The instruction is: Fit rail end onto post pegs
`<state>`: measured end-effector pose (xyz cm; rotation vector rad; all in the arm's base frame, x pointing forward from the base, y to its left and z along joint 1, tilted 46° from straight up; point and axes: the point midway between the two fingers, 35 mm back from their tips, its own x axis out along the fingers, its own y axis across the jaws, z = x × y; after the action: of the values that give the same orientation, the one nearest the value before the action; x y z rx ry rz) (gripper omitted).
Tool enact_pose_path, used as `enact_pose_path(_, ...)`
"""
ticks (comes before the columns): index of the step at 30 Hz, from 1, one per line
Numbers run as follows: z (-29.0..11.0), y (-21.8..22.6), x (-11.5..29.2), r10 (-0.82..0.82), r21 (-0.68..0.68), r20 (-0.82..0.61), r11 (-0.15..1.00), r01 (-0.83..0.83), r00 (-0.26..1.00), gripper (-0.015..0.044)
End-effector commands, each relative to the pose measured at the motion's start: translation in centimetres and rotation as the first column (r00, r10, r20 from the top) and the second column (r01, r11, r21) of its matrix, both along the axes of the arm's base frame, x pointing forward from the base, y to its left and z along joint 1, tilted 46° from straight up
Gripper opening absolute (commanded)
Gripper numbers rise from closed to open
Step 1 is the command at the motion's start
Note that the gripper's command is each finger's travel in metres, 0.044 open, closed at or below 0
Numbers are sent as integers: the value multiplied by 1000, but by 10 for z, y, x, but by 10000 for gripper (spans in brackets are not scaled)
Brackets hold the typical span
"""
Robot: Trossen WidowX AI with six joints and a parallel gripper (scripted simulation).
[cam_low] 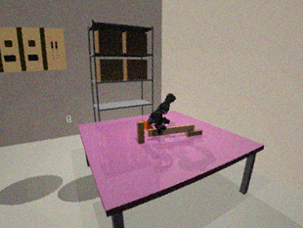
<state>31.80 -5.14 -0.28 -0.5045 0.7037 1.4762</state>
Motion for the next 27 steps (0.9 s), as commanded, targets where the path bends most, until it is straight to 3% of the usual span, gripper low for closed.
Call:
enact_pose_path(1,2,-1,1,-7,2,4,1000,7,1000,0)
enact_pose_path(27,-1,-1,1,-7,2,4,1000,7,1000,0)
